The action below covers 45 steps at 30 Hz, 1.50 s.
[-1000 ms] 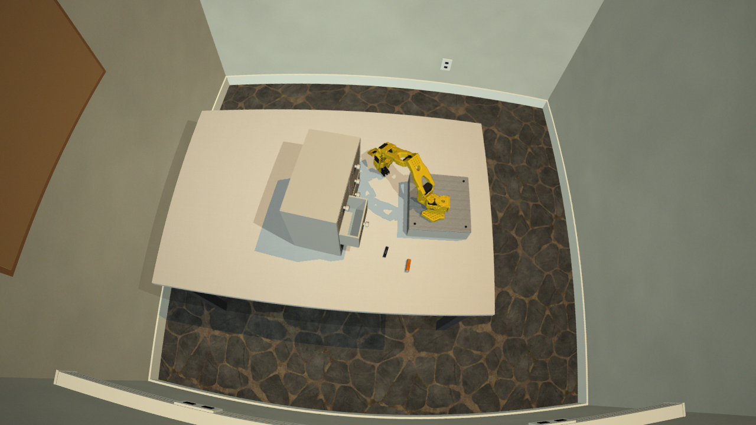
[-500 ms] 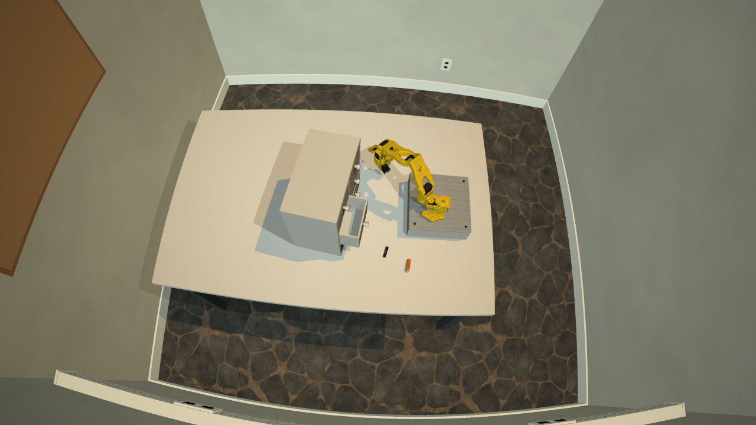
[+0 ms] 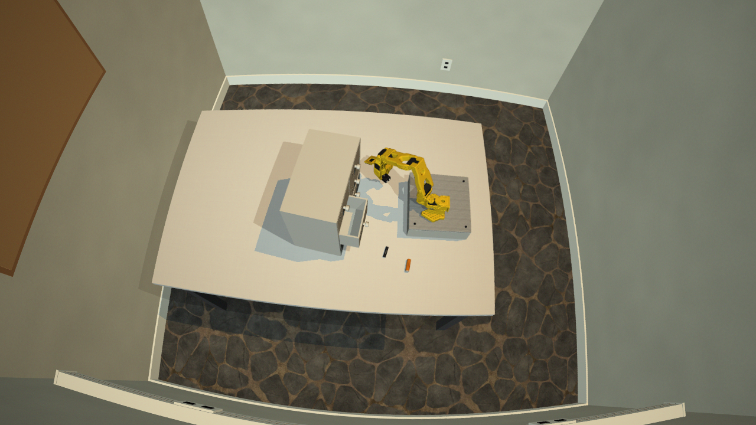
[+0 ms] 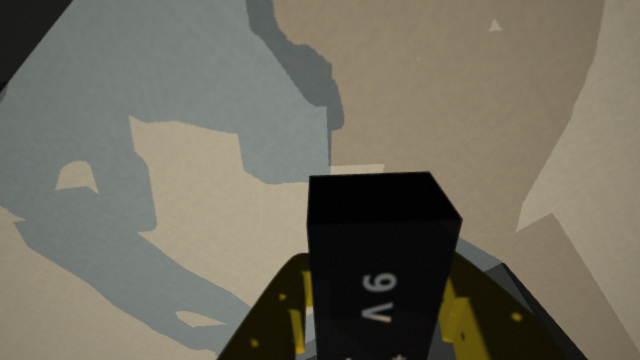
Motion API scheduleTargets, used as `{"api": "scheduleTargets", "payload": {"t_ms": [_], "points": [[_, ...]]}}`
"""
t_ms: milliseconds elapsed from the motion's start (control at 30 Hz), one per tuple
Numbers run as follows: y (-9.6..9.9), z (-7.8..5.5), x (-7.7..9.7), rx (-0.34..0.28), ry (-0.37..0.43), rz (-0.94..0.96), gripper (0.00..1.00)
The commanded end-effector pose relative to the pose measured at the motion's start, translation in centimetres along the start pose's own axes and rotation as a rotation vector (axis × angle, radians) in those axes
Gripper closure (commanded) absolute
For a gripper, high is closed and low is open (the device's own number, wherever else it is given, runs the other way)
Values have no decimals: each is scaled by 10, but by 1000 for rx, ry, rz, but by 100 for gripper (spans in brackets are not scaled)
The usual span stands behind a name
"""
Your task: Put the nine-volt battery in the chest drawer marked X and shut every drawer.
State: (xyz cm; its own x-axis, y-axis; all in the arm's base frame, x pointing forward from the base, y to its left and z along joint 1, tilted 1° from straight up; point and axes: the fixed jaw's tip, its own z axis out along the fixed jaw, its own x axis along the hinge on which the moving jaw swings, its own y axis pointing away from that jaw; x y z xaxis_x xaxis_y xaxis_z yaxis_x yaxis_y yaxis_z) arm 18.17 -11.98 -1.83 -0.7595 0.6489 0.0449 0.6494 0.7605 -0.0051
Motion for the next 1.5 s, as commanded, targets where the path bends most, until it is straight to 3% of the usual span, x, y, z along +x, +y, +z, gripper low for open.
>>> {"api": "scheduleTargets", "payload": {"t_ms": [0, 233, 667, 1167, 1467], "points": [[12, -6, 10, -4, -52, -88, 100], [23, -4, 30, -2, -53, -195, 100], [24, -3, 31, -2, -53, -197, 100], [74, -2, 88, 5, -55, -585, 100], [77, -1, 93, 5, -55, -617, 100]]}}
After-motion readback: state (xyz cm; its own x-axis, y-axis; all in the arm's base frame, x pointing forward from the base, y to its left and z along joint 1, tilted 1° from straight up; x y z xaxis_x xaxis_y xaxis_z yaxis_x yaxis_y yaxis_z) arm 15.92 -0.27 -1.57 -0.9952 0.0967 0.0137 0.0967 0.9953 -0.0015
